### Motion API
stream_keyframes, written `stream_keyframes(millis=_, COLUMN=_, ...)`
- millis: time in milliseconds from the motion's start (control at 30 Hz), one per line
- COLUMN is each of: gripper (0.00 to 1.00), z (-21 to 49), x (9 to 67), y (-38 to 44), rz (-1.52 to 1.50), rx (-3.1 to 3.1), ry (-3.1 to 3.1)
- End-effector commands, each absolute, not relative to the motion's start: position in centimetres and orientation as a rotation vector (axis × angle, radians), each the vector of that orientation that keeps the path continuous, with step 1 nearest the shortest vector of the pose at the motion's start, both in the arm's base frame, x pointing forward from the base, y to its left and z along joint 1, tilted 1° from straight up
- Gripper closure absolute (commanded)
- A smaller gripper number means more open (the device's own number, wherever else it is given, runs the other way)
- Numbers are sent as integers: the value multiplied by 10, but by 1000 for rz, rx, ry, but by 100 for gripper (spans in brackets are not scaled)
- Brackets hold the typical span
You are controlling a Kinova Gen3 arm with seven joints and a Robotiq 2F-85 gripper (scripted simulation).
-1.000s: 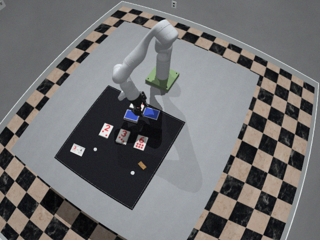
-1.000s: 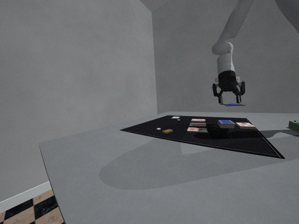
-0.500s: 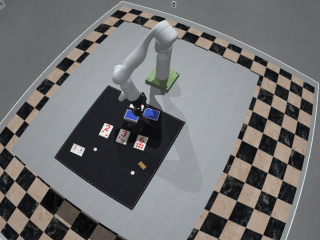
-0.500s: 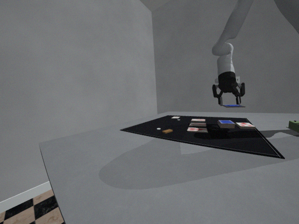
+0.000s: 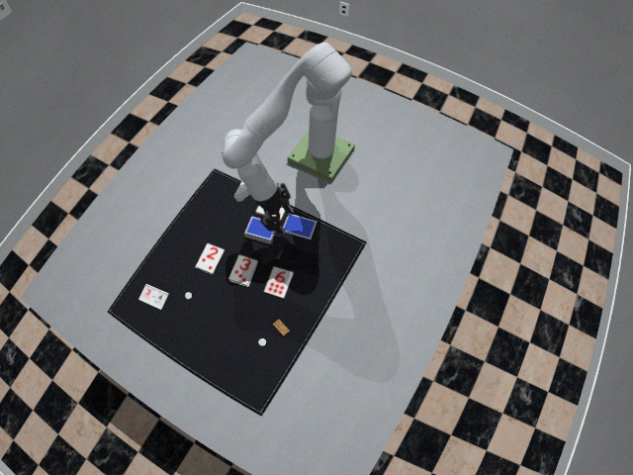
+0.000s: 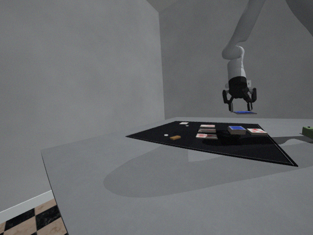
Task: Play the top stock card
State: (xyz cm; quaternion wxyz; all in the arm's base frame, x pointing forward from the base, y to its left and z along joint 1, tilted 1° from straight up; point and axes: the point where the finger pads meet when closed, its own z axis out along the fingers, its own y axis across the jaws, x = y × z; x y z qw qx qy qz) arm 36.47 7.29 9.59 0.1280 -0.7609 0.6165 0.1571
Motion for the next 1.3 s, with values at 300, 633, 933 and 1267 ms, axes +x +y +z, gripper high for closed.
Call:
stream_keyframes(millis=300, gripper=29, z=96, x=365, y=73, rz=450, rx=-2217, ry=1796)
stream_keyframes(millis=633, gripper=29, z=96, x=365, y=73, rz=421, rx=-2235, ry=1811)
stream_keyframes(millis=933, gripper=29, z=97, x=365, y=74, rz=379, rx=-2259, ry=1830)
stream_keyframes(millis=1267, gripper=29, z=97, x=364, y=75, rz=289, rx=-2309, ry=1871)
